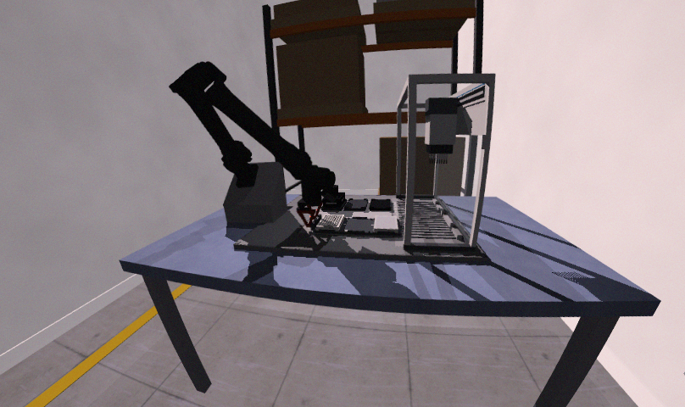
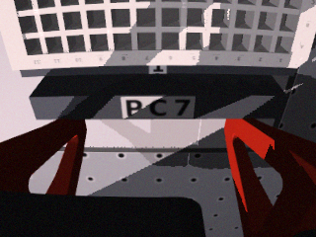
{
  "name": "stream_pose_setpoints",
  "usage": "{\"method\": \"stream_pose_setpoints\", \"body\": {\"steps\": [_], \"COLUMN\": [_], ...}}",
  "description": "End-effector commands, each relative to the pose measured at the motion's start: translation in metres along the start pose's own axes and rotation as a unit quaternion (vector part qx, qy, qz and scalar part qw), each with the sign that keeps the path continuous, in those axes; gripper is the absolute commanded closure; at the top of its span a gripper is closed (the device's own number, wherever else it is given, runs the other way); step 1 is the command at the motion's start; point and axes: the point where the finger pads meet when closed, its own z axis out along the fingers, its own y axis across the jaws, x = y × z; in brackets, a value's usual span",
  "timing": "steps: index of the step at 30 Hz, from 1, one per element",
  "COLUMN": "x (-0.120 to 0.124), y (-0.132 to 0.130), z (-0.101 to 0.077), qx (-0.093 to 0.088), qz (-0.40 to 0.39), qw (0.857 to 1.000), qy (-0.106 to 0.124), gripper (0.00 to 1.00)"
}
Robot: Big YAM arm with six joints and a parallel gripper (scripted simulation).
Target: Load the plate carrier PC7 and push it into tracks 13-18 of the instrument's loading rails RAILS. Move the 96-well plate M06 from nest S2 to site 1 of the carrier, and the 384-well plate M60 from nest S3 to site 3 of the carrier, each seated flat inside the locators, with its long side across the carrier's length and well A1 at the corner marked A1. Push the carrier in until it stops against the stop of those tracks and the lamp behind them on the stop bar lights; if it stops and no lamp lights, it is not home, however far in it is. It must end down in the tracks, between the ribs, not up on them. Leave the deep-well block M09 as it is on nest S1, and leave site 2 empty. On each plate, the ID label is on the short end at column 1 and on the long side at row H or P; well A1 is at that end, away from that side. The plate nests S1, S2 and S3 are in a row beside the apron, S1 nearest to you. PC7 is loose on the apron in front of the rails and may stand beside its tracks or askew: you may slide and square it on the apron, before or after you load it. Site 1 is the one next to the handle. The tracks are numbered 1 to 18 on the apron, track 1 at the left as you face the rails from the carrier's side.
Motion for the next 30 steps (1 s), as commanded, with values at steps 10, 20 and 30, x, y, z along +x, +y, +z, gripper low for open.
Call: {"method": "stream_pose_setpoints", "body": {"steps": [10,20,30], "x": [-0.034,-0.038,-0.042], "y": [-0.006,-0.006,-0.006], "z": [-0.012,-0.013,-0.014], "qx": [0.004,0.004,0.004], "qz": [0.017,0.017,0.019], "qw": [1.000,1.000,0.999], "qy": [-0.026,-0.026,-0.028], "gripper": [0.20,0.20,0.20]}}
